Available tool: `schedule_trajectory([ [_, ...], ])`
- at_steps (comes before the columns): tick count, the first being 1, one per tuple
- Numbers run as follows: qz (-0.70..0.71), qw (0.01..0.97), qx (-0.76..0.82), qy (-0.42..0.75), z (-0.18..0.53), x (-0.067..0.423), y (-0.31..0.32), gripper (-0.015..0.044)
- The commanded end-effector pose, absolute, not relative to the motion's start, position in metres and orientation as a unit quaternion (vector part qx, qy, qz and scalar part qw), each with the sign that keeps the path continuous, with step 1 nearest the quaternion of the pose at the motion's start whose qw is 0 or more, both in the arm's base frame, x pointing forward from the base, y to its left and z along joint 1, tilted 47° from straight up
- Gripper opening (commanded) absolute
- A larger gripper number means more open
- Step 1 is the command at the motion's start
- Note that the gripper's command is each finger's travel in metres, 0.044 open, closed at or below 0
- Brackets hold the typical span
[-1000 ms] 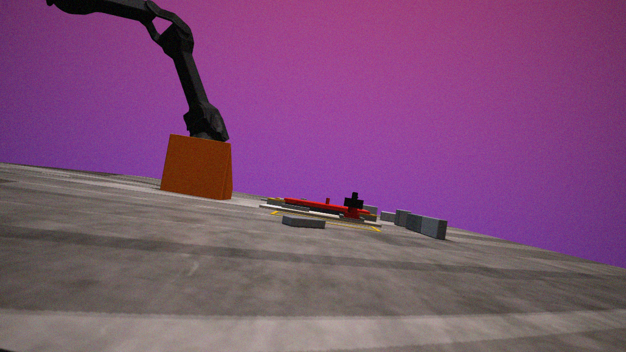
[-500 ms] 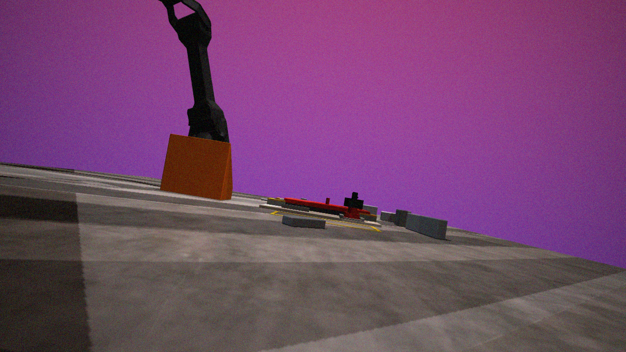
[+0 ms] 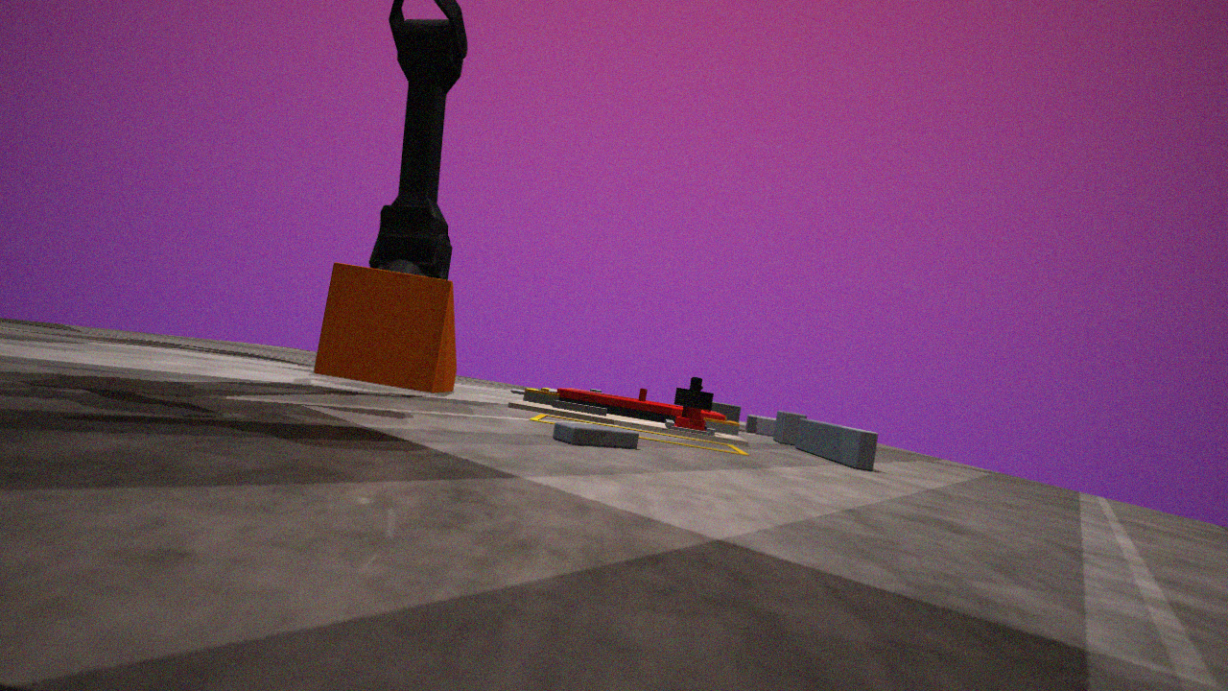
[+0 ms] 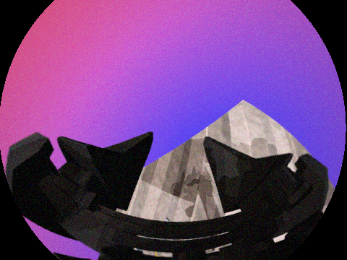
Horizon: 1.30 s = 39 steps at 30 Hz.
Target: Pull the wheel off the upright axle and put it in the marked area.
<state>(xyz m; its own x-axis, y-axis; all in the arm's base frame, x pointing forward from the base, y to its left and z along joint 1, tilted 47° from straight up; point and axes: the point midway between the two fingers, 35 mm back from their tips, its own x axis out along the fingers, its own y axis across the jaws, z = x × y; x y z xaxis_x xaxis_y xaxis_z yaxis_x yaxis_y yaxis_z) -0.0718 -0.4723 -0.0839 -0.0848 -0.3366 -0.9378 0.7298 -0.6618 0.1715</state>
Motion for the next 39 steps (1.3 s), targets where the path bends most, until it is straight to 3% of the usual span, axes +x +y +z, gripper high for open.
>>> schedule_trajectory([
  [1,-0.659,0.435,0.562,0.245,-0.08,-0.015,-0.472,0.03],
  [22,-0.283,0.642,0.474,0.532,-0.058,0.226,-0.356,0.03],
  [39,0.091,0.681,0.346,0.639,-0.012,0.342,-0.177,0.03],
])
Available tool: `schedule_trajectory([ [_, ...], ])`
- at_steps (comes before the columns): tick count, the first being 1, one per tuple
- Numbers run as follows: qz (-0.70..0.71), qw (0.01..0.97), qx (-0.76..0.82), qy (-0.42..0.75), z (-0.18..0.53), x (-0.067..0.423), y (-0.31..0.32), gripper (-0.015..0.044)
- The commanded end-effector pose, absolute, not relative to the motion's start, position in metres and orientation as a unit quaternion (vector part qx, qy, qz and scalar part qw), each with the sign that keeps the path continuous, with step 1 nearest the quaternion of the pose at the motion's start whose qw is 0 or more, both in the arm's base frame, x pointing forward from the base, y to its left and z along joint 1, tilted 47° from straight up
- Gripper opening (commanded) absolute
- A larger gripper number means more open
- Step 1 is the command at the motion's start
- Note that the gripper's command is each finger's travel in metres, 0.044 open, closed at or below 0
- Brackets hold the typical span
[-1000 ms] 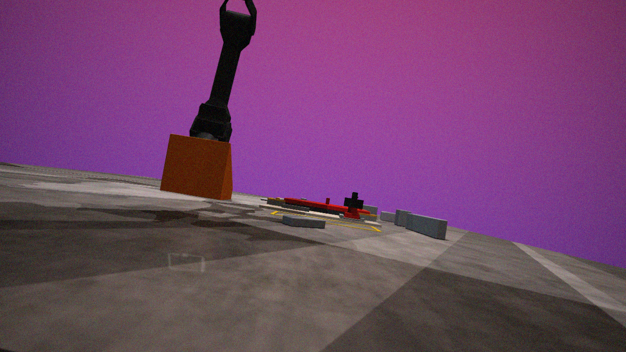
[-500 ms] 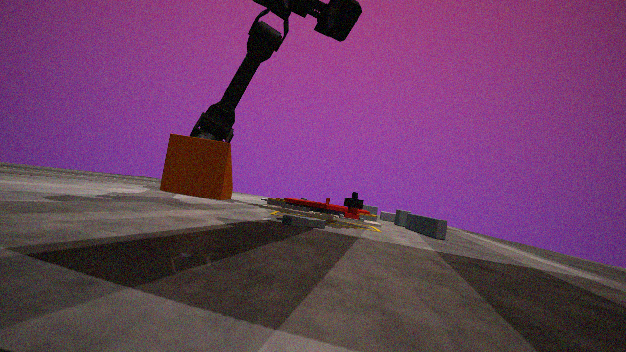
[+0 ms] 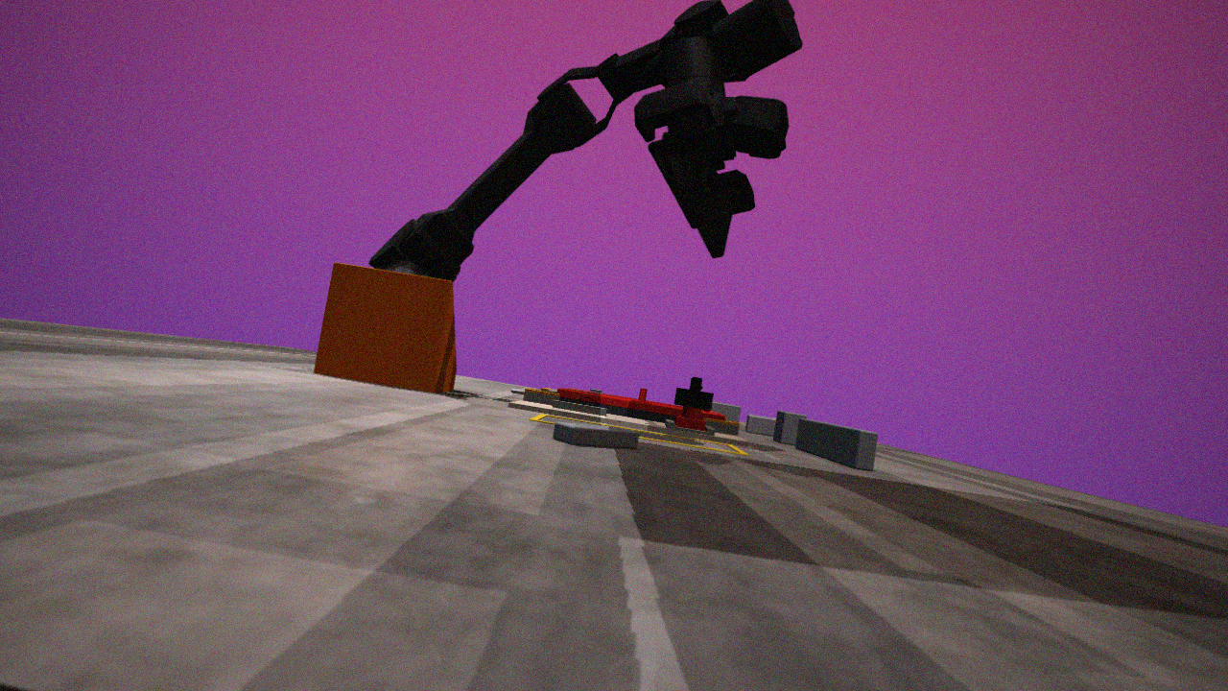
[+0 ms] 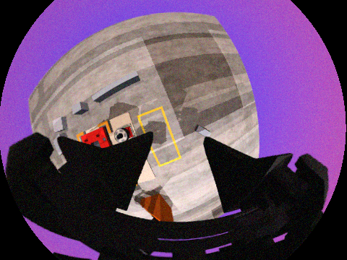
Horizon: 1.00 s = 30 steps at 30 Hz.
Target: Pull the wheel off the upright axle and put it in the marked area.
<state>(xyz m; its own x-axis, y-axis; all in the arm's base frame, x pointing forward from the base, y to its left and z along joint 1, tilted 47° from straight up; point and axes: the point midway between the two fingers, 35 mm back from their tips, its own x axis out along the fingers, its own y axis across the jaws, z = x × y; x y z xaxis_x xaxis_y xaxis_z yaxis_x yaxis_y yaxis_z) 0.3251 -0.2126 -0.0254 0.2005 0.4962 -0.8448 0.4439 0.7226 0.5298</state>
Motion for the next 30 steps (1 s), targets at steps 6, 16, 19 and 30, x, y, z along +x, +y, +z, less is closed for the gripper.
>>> schedule_trajectory([
  [6,0.219,0.666,0.301,0.646,0.01,0.361,-0.107,0.03],
  [16,0.268,0.656,0.284,0.646,0.018,0.363,-0.08,0.03],
  [19,0.268,0.656,0.284,0.646,0.014,0.361,-0.079,0.03],
  [30,0.269,0.656,0.284,0.645,-0.026,0.363,-0.038,0.03],
])
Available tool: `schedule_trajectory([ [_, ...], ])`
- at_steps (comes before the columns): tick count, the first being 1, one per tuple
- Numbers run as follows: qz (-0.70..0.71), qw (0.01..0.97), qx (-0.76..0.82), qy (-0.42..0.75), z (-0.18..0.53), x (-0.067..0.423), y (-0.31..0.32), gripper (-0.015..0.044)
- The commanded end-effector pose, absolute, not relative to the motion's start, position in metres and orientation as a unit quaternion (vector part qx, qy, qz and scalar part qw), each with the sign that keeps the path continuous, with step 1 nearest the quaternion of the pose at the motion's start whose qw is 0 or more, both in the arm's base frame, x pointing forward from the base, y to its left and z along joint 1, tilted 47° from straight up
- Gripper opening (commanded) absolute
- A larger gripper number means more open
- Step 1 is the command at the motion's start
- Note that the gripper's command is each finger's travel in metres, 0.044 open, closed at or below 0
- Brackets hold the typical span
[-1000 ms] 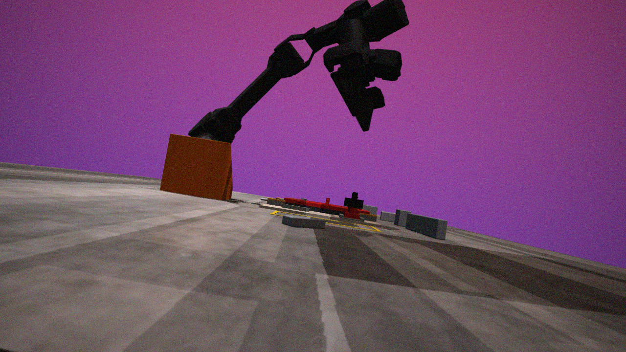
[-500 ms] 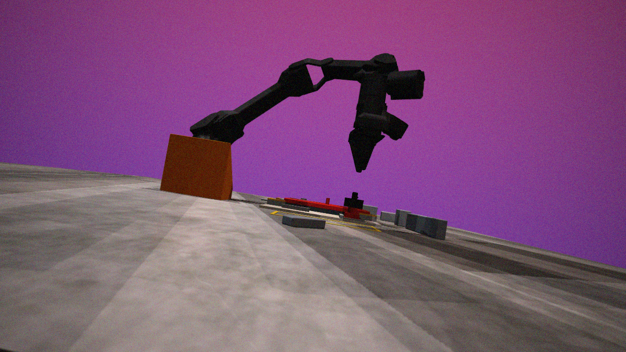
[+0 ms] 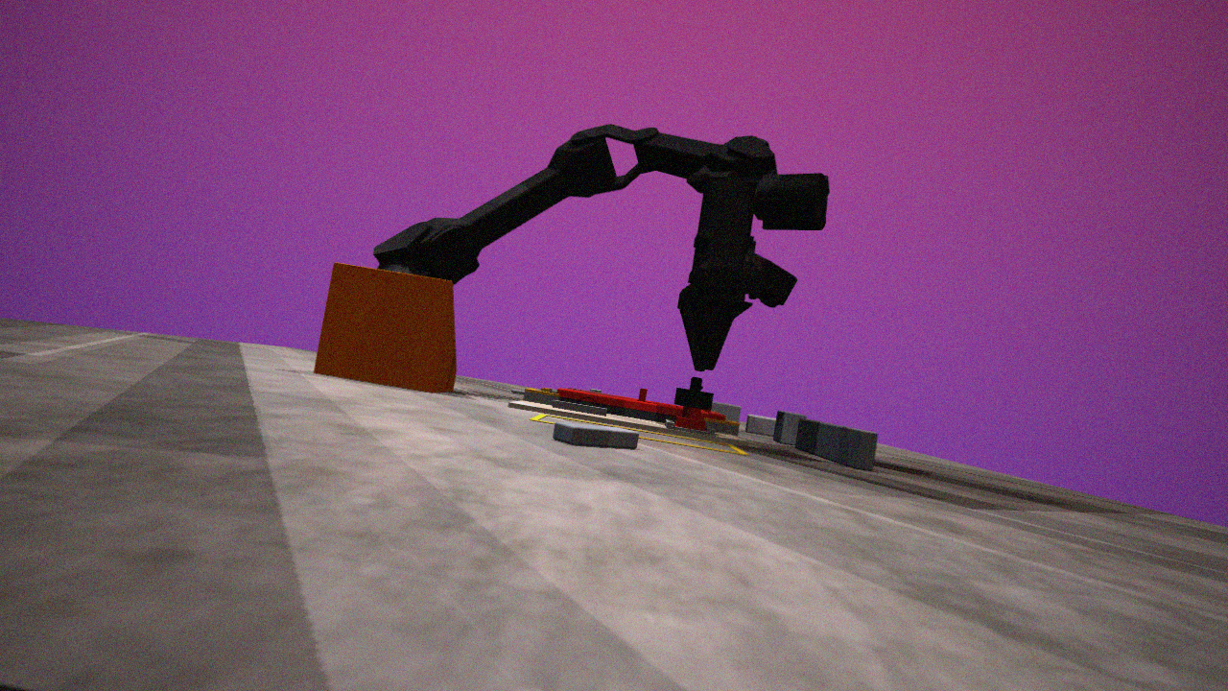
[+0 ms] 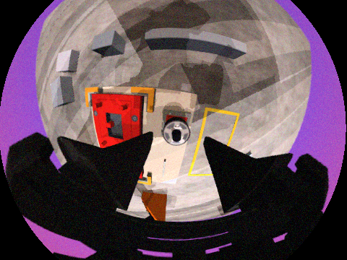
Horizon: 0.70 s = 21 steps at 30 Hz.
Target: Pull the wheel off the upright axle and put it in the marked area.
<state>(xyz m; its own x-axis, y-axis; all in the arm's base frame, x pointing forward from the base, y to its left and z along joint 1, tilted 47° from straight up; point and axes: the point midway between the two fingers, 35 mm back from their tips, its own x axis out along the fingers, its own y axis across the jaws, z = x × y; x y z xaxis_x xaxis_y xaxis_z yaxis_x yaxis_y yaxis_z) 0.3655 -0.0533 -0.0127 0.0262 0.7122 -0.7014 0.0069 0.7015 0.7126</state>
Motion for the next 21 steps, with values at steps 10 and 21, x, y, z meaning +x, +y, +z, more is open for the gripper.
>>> schedule_trajectory([
  [10,0.27,0.657,0.279,0.646,-0.0325,0.3621,-0.0299,0.0247],
  [21,0.27,0.657,0.279,0.646,-0.0325,0.3621,-0.0299,0.0115],
])
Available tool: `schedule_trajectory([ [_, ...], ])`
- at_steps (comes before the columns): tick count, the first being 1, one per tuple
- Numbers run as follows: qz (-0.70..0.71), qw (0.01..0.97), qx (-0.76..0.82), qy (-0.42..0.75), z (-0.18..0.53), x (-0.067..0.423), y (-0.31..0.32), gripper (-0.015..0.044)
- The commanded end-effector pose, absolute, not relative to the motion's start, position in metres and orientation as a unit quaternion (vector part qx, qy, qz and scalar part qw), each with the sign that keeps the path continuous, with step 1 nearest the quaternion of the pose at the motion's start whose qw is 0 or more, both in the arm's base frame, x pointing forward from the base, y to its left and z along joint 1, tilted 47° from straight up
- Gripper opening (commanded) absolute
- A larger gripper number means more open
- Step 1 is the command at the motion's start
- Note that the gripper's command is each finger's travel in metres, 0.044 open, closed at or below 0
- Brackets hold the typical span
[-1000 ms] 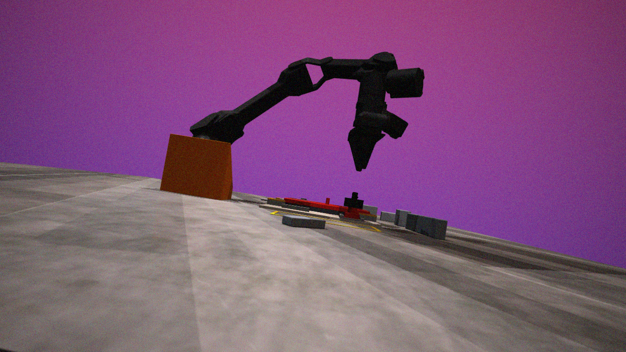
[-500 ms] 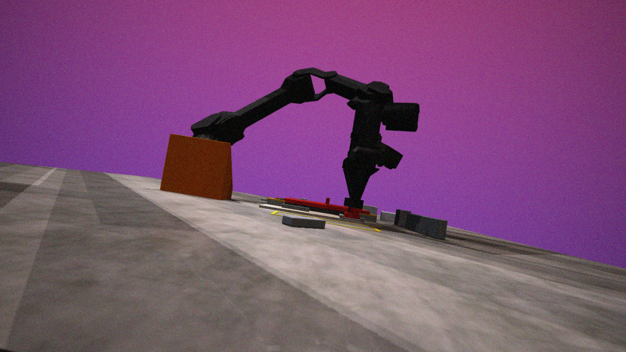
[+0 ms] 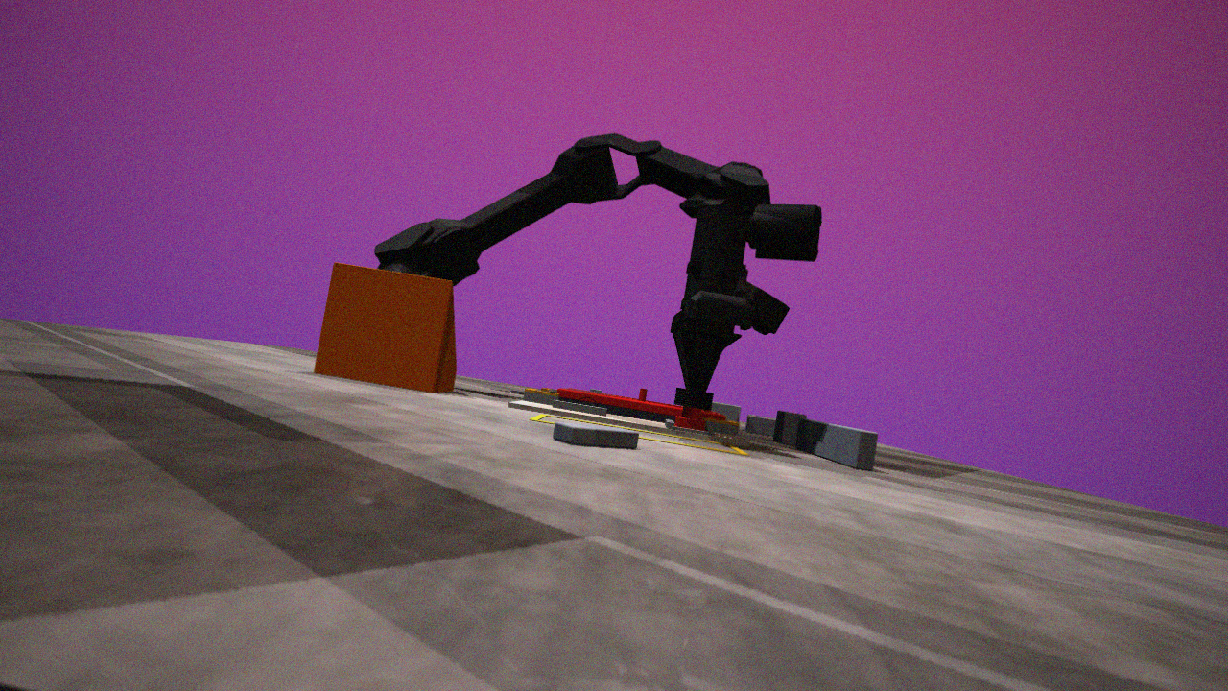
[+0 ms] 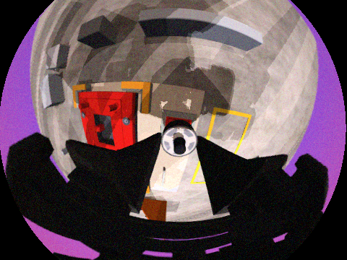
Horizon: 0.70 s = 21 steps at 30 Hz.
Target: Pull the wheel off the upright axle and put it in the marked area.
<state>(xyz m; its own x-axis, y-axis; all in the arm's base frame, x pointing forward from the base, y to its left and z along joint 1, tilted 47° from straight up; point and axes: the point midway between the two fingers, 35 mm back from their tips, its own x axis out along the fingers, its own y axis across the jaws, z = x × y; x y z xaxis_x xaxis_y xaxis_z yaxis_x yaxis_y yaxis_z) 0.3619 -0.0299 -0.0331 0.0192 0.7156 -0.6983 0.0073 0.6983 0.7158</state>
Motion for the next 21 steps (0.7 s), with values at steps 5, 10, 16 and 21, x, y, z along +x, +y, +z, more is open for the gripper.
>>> schedule_trajectory([
  [5,0.27,0.657,0.279,0.646,-0.0318,0.3622,-0.0307,0.0],
  [10,0.27,0.657,0.279,0.646,-0.0307,0.3622,-0.0319,0.0],
  [16,0.27,0.657,0.28,0.646,-0.0294,0.3622,-0.0334,0.0],
  [21,0.27,0.657,0.28,0.646,-0.0283,0.3622,-0.0346,0.0],
])
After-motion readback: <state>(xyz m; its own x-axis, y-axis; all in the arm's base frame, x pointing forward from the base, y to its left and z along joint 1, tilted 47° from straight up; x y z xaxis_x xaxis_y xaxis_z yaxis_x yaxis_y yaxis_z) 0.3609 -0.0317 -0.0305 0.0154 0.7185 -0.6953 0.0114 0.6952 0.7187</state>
